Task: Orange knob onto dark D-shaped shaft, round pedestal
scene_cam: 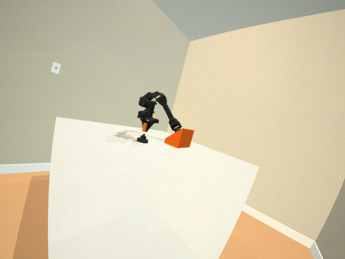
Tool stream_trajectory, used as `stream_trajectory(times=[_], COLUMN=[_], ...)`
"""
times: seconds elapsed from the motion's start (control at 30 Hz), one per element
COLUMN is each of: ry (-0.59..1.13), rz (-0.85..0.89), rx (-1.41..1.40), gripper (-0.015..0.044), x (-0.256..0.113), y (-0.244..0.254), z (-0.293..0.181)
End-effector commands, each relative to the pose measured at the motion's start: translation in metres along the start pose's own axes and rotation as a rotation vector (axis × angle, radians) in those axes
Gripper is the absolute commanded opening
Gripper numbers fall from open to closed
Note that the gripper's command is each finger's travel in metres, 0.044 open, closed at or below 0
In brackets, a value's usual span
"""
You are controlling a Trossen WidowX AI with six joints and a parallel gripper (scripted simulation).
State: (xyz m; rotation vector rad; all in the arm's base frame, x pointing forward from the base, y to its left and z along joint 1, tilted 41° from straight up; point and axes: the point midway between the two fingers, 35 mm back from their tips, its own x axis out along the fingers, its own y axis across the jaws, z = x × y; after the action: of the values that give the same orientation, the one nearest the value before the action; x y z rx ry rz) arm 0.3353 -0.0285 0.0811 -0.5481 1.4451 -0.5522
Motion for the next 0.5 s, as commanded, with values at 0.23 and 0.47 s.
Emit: stream_trajectory(times=[0.23,0.47], ry=[0.003,0.003], rz=[-0.008,-0.008], rx=[-0.002,0.0], gripper=[0.0,0.0], x=[0.0171,0.016], y=[-0.0022,-0.0037], z=[-0.0012,0.0002])
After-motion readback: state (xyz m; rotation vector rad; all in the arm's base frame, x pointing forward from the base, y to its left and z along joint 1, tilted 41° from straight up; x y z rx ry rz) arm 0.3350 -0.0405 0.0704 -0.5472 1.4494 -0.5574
